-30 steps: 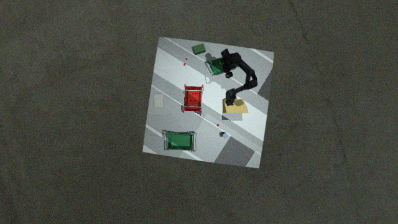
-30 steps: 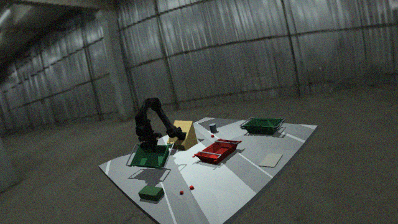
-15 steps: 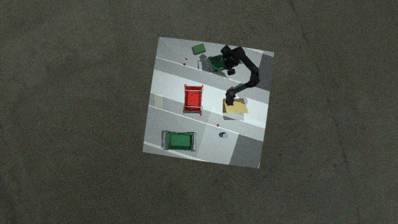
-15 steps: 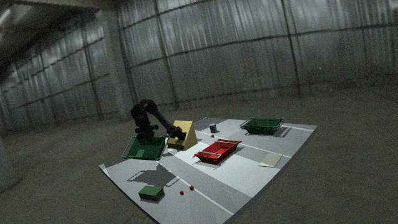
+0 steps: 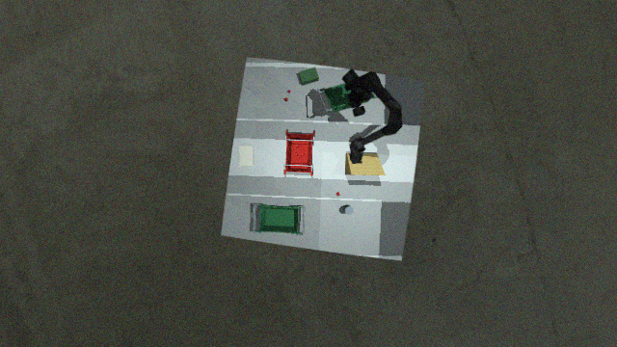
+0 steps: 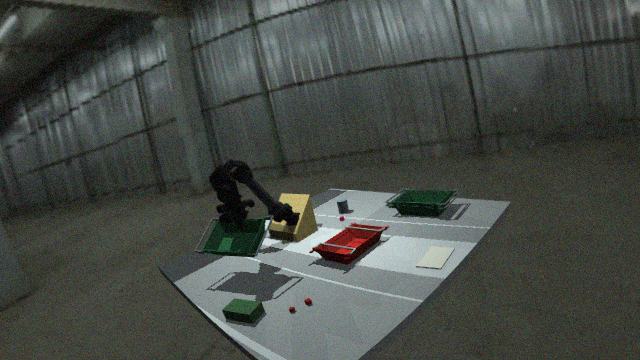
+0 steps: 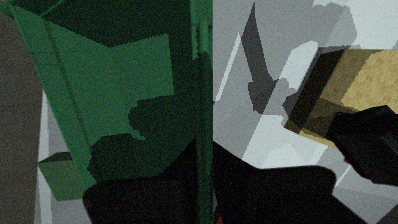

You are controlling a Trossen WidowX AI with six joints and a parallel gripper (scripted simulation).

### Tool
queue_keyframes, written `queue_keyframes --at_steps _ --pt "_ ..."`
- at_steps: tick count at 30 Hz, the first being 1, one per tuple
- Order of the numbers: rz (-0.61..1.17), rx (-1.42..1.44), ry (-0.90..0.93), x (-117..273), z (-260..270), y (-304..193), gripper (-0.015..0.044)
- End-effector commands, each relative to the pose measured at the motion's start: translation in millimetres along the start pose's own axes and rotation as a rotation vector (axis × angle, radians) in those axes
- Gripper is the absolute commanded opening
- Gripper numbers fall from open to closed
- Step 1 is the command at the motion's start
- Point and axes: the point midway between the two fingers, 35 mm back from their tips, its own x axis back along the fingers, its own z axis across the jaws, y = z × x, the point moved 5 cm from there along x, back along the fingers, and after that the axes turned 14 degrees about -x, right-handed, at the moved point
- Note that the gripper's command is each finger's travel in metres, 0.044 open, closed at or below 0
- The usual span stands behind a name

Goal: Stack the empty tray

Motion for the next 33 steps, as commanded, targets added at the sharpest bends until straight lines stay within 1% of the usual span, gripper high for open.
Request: queue_keyframes --at_steps 1,12,33 --pt "0.004 -0.013 0.015 3 3 1 0.0000" --pt "0.005 -0.005 0.012 2 3 -1 0.0000" --pt "0.040 0.241 -0.082 -18 5 -79 0.0000"
